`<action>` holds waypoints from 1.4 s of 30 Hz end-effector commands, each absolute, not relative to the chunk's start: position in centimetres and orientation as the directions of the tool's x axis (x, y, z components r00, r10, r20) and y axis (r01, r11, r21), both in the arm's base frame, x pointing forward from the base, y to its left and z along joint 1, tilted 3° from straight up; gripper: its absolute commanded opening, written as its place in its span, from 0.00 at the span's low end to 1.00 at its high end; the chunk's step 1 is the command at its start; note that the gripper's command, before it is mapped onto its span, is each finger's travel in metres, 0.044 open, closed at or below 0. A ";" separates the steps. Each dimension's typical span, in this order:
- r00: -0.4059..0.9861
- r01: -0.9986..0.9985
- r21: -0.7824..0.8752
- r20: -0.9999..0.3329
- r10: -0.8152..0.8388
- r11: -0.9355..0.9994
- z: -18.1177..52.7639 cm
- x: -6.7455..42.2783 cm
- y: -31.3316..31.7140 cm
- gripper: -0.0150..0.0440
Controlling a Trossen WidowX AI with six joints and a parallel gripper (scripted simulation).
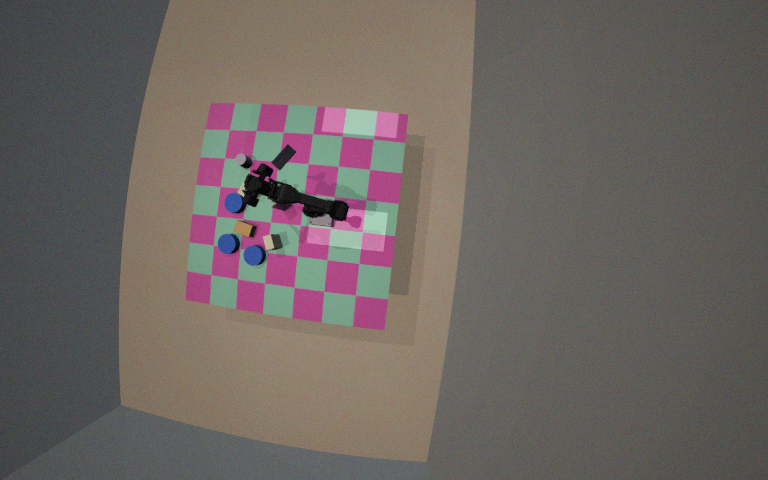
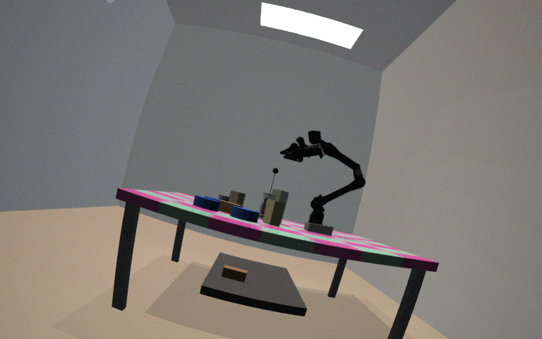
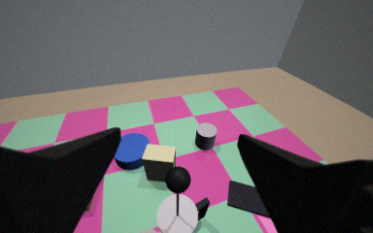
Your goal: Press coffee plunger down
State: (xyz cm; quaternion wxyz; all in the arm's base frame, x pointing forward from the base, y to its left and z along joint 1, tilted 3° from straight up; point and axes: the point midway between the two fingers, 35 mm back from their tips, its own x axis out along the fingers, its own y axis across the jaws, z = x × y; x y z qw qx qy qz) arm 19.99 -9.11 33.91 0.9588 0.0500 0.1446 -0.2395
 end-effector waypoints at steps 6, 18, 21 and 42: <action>0.785 0.456 -0.031 -0.457 -0.418 0.889 27.7 19.0 -8.7 1.00; 0.786 0.455 -0.031 -0.457 -0.417 0.890 27.3 19.9 -9.1 1.00; 0.786 0.455 -0.031 -0.456 -0.417 0.890 27.1 20.3 -9.3 1.00; 0.787 0.454 -0.031 -0.455 -0.418 0.890 25.8 22.2 -10.4 0.87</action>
